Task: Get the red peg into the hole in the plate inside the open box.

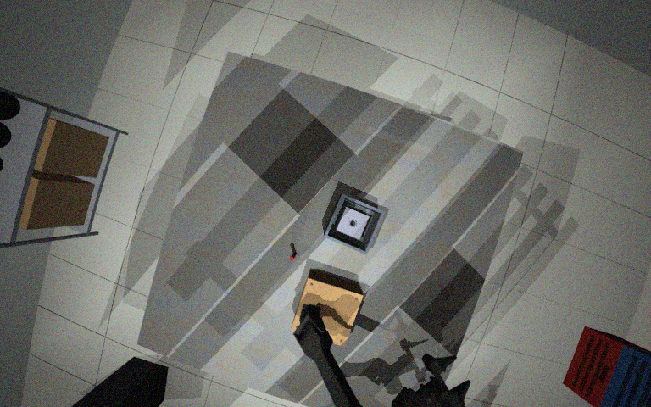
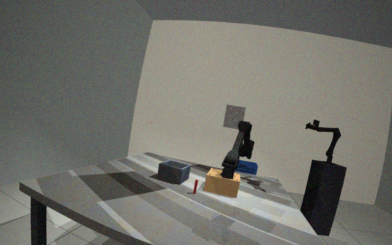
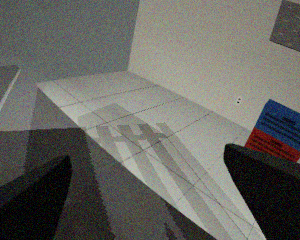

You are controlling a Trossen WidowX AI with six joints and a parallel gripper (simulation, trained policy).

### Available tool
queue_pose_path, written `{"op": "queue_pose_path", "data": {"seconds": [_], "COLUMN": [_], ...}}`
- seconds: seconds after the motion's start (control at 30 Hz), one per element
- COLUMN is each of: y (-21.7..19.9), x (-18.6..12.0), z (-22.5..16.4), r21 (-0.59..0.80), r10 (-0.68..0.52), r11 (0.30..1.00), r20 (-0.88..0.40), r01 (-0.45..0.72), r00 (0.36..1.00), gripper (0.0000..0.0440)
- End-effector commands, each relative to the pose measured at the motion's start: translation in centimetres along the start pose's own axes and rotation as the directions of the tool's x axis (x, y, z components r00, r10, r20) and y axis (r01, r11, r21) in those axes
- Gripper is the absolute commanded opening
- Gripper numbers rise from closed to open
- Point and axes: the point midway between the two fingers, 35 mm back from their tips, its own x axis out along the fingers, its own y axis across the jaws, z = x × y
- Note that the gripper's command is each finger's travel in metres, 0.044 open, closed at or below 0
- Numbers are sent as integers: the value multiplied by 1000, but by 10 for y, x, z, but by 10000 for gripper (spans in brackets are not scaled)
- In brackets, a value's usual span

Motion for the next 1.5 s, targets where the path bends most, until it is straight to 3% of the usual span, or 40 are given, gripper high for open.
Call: {"op": "queue_pose_path", "data": {"seconds": [0.0, 0.37, 0.73, 1.1, 1.47], "y": [28, 136, 271, 409, 524], "x": [41, 118, 142, 110, 26], "z": [38, 122, 193, 234, 239], "r21": [16, 89, 191, 346, 493], "r10": [52, 202, 350, 486, 576], "r11": [999, 976, 926, 851, 794], "r20": [-7, -47, -112, -233, -419], "r01": [-52, -197, -326, -396, -357], "r00": [999, 978, 930, 842, 702], "gripper": [421, 435, 440, 440, 440]}}
